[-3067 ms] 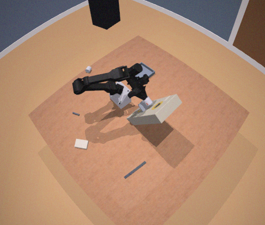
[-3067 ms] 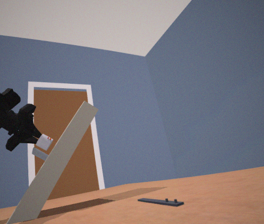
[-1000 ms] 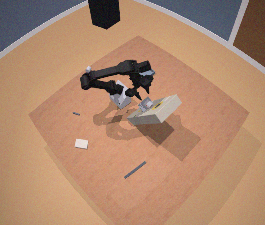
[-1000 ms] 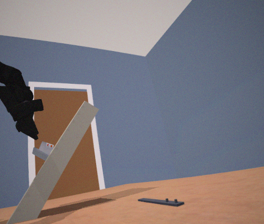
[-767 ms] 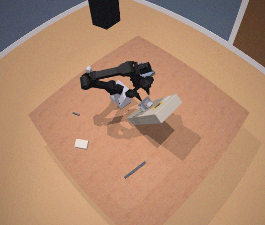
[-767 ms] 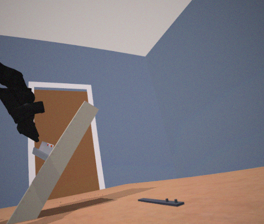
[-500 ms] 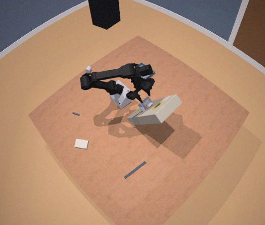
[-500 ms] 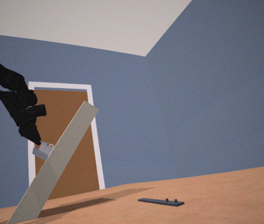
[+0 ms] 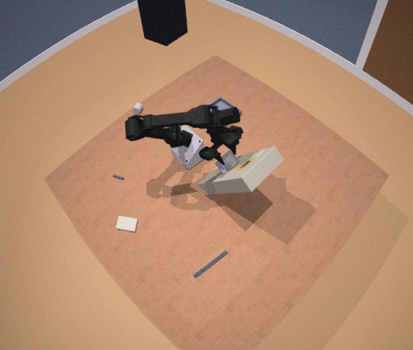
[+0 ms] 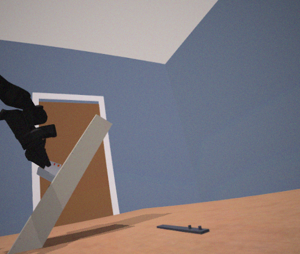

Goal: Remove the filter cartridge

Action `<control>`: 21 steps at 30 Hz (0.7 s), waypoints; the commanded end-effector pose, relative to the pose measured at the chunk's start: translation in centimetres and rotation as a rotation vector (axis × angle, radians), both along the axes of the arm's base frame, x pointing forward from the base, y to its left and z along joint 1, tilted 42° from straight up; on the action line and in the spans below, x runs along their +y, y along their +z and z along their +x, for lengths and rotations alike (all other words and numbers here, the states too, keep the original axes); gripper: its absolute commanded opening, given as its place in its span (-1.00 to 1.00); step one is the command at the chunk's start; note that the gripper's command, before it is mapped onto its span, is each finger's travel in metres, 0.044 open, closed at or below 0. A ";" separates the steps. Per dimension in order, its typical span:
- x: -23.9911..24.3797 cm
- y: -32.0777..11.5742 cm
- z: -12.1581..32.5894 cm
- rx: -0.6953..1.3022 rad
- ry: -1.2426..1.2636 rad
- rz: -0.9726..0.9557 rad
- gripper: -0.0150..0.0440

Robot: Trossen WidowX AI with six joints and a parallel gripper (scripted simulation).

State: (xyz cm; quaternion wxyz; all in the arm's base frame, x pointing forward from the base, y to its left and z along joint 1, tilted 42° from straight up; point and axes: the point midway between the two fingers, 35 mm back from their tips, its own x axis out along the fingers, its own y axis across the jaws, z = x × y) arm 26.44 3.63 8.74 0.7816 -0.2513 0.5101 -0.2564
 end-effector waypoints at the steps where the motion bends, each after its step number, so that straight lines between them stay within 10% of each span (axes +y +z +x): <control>1: -0.6 -0.4 0.1 0.002 0.000 -0.008 0.54; 21: -0.2 -0.2 0.1 0.000 -0.001 -0.001 0.07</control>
